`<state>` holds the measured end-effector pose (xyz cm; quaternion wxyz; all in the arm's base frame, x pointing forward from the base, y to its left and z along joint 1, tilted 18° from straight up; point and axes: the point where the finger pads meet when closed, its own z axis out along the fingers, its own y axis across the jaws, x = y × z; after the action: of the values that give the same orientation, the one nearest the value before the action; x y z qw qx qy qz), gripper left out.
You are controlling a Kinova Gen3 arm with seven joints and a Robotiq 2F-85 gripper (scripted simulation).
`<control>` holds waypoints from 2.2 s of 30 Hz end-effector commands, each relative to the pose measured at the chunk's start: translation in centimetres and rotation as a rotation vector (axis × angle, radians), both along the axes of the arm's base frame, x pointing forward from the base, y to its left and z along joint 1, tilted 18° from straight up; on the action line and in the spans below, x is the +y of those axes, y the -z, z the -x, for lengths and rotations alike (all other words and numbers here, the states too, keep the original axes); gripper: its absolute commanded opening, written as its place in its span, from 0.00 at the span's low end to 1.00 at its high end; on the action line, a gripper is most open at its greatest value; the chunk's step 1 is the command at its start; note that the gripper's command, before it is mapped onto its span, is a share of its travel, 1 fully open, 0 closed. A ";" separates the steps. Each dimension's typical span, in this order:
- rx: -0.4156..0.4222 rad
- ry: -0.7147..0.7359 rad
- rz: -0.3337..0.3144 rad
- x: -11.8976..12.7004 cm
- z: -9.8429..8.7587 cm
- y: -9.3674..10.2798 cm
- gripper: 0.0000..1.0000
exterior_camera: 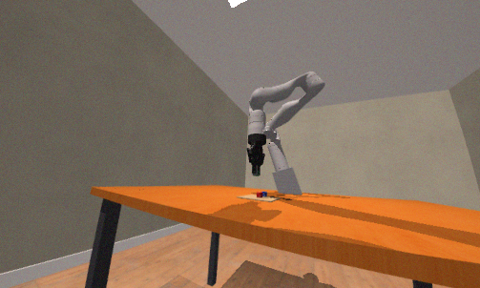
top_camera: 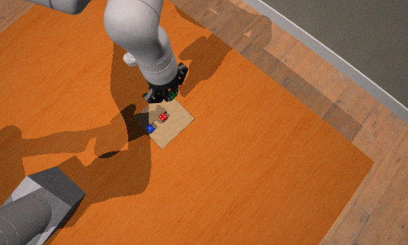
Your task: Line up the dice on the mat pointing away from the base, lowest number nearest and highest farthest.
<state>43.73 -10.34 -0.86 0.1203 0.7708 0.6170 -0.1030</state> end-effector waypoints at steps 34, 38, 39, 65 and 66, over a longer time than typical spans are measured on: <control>0.007 0.005 0.004 -2.8 0.4 7.5 0.15; 0.007 0.005 0.004 -2.8 0.4 7.5 0.15; 0.007 0.005 0.004 -2.8 0.4 7.5 0.15; 0.007 0.005 0.004 -2.8 0.4 7.5 0.15; 0.007 0.005 0.004 -2.8 0.4 7.5 0.15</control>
<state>43.26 -13.13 -8.39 0.1191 0.7719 0.6150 -0.1082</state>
